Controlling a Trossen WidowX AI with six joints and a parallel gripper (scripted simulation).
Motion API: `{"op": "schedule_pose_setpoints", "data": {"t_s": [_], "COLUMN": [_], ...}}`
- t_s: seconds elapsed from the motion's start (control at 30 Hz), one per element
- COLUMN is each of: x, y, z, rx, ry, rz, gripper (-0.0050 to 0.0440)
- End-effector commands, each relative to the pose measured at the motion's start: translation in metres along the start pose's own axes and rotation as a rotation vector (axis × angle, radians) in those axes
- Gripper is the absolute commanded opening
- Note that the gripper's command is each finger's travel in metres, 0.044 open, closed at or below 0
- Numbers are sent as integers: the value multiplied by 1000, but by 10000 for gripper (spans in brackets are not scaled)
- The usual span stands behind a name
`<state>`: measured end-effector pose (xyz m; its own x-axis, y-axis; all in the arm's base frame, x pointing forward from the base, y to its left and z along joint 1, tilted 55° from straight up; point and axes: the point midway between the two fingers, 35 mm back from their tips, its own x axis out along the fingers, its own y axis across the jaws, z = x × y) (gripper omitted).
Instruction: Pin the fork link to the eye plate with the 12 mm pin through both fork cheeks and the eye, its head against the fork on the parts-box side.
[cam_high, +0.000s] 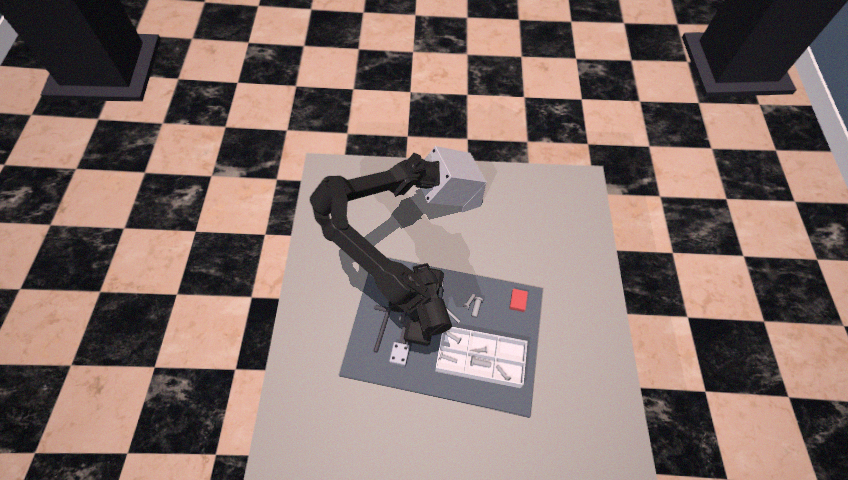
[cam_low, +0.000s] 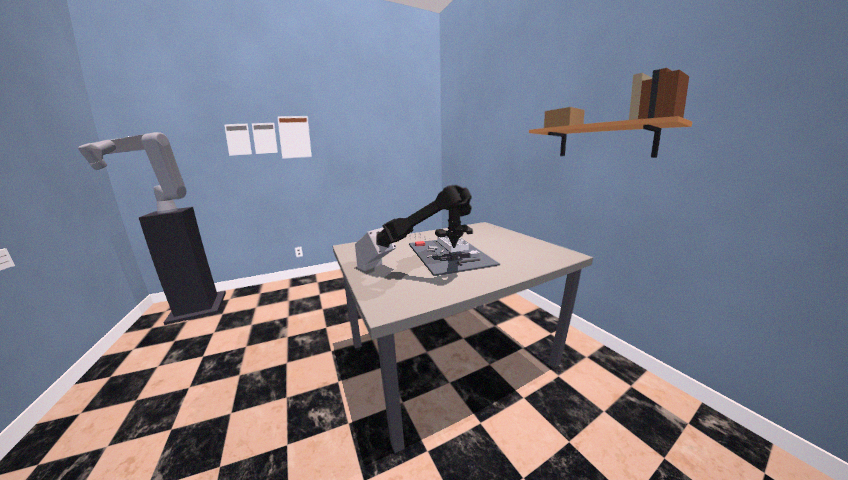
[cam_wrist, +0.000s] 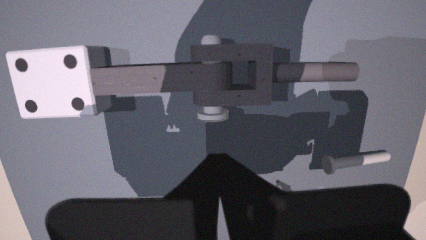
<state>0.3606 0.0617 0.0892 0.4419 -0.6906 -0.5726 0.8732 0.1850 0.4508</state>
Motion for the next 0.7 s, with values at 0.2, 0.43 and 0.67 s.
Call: {"op": "schedule_pose_setpoints", "data": {"t_s": [0.2, 0.43, 0.67], "x": [-2, 3, 9], "y": [4, 1, 1], "z": [0, 1, 1], "rx": [12, 2, 3], "ry": [4, 1, 2], "rz": [11, 3, 3], "gripper": [-50, -50, -50]}}
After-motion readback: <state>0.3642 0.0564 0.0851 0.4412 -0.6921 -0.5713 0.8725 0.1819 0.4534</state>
